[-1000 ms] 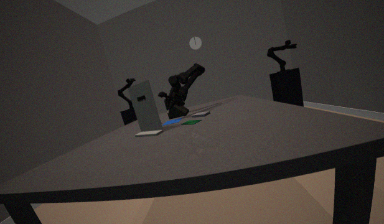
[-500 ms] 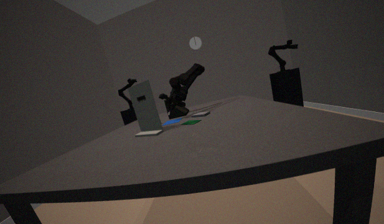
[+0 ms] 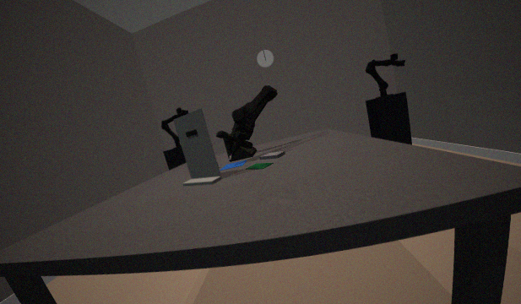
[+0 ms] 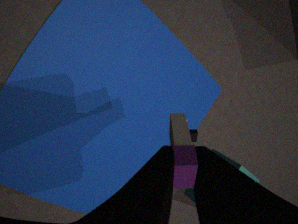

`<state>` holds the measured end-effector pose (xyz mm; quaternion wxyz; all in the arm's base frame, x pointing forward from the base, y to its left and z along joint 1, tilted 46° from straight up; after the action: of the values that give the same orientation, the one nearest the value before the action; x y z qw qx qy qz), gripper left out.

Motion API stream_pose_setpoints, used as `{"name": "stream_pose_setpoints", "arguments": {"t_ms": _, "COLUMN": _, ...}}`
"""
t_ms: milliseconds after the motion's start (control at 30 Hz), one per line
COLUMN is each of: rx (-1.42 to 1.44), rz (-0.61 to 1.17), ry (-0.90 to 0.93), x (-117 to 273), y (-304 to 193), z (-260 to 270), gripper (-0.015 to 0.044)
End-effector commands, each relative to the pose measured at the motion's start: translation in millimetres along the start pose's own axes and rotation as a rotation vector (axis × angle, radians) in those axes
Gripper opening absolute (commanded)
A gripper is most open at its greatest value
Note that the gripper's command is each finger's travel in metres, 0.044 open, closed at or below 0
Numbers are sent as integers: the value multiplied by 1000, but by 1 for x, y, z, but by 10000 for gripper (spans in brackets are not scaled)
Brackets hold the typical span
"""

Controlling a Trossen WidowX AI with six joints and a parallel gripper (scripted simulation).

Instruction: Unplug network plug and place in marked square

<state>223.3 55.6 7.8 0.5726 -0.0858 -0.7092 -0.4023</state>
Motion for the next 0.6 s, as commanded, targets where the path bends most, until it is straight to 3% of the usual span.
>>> {"name": "stream_pose_setpoints", "arguments": {"t_ms": 0, "rx": -5, "rz": 3, "ry": -2, "x": -5, "y": -1, "z": 3, "gripper": 0}}
{"name": "stream_pose_setpoints", "arguments": {"t_ms": 567, "rx": -6, "rz": 0, "ry": -1, "x": -20, "y": 0, "z": 16, "gripper": 0}}
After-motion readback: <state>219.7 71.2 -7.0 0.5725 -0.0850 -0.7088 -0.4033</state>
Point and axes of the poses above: the point midway between the two fingers, 35 mm back from their tips, its own x axis back along the fingers, its own z axis across the jaws, y = z × x, the point moved 1 cm from there along x, back along the fingers, and after that the axes turned 7 degrees about x, right-handed, at the moved point
